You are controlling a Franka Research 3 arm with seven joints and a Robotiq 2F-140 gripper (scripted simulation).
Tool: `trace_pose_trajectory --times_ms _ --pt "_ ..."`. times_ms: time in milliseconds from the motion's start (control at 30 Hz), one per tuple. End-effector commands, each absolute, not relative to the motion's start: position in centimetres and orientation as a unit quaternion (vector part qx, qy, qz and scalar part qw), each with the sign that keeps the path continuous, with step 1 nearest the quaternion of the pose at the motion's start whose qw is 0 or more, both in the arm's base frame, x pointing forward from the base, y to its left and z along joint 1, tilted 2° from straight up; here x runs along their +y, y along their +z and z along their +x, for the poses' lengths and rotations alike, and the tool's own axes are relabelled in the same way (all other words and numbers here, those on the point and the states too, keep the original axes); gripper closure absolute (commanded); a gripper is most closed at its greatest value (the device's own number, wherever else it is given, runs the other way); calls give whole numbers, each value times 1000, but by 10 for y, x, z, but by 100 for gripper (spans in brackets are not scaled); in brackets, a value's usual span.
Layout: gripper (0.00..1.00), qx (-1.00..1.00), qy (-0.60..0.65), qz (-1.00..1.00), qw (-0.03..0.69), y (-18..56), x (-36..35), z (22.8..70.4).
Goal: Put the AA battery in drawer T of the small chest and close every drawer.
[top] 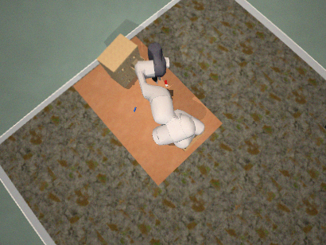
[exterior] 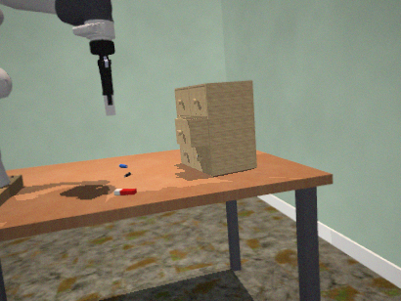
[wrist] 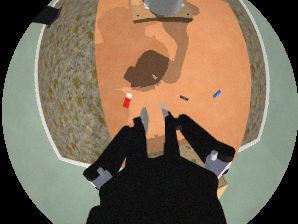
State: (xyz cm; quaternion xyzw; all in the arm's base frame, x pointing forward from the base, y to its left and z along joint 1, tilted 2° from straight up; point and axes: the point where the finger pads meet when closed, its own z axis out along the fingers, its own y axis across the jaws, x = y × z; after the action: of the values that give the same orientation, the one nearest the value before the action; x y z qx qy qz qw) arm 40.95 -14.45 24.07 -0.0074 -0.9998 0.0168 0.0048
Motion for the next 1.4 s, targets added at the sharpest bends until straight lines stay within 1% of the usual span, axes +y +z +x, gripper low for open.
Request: trace_pose_trajectory --times_ms 0,500,567,1000,1367 --pt "80 -998 17 -60 -1 236 -135 415" --pt "80 -967 16 -255 -4 168 -21 436" --pt "80 -967 16 -255 -4 168 -21 436" --pt "80 -922 14 -388 -6 103 87 456" --pt "80 -874 13 -485 -9 76 133 465"
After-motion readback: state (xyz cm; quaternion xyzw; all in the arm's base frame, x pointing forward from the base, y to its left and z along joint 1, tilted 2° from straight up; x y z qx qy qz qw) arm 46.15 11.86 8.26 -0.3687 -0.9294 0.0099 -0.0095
